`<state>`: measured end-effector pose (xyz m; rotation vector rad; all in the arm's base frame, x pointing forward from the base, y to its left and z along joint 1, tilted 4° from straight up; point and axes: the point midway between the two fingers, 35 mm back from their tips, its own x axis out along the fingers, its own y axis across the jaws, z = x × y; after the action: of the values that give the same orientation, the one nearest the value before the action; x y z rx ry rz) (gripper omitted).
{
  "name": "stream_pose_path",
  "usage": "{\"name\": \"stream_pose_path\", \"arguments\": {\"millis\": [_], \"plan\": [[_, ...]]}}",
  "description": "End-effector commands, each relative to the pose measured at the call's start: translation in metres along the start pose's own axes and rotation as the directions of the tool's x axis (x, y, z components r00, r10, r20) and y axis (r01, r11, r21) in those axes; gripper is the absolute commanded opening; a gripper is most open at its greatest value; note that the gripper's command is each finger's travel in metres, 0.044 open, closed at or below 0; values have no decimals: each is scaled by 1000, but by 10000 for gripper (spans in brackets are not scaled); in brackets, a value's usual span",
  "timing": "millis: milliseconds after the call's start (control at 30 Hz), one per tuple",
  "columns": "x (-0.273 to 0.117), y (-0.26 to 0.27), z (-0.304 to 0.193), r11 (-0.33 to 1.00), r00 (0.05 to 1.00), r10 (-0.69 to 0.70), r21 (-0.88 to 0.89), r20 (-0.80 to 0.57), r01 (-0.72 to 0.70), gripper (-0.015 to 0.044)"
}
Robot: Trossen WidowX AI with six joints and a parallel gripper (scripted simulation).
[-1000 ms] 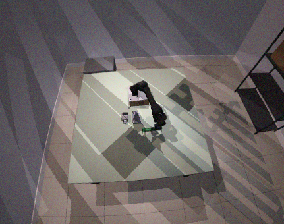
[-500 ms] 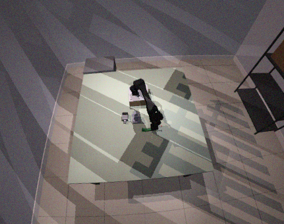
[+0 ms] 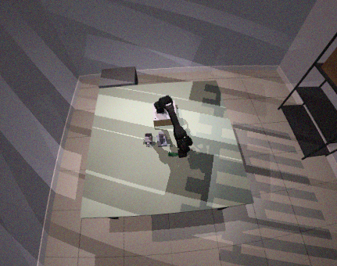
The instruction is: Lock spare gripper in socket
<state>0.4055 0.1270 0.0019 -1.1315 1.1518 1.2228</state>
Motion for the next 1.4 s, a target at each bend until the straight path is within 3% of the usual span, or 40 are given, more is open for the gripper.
{"name": "stream_pose_path", "arguments": {"millis": [0, 1133, 1367], "plan": [[11, 2, -3, 1000, 1000, 8, -6, -8, -8, 180], [55, 3, -9, 1000, 1000, 9, -6, -8, -9, 180], [55, 3, -9, 1000, 1000, 9, -6, -8, -9, 0]]}}
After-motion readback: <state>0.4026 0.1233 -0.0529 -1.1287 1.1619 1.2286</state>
